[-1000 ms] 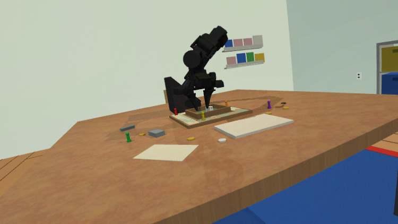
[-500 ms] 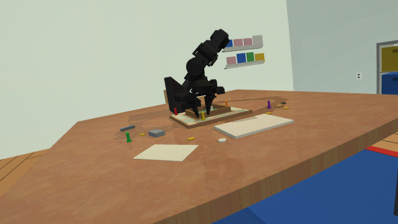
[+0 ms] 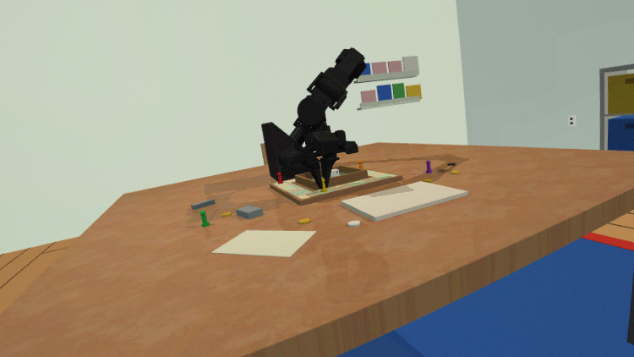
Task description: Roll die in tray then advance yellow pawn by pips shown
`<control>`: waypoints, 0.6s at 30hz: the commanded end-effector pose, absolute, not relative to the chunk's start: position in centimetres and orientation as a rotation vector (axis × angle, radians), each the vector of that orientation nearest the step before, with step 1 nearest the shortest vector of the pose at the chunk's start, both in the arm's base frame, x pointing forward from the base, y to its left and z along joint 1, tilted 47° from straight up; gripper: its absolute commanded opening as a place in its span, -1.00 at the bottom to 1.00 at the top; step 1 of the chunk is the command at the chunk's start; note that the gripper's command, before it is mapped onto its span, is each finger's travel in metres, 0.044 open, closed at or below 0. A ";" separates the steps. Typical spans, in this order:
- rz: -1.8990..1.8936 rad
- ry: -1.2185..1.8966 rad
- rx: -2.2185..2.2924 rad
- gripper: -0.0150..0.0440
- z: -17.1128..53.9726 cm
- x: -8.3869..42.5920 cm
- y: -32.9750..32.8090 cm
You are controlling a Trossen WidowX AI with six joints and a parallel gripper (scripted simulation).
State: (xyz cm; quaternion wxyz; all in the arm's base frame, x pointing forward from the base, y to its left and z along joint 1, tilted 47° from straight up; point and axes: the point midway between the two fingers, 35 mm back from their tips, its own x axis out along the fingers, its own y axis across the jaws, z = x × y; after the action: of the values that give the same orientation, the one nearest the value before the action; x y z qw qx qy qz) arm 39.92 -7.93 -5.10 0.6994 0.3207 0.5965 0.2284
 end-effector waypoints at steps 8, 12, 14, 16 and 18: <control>0.507 1.328 0.719 -0.49 -4.6 39.9 -8.5; 0.503 1.329 0.717 -0.49 -3.2 39.8 -10.3; 0.502 1.329 0.716 -0.49 -2.4 39.7 -11.2; 0.501 1.330 0.715 -0.49 -1.6 39.5 -12.1; 0.500 1.330 0.715 -0.49 -0.9 39.3 -12.9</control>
State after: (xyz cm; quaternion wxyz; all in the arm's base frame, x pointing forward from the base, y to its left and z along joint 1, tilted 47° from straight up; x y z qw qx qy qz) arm 39.43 -11.67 -1.93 0.6972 0.3246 0.5980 0.2256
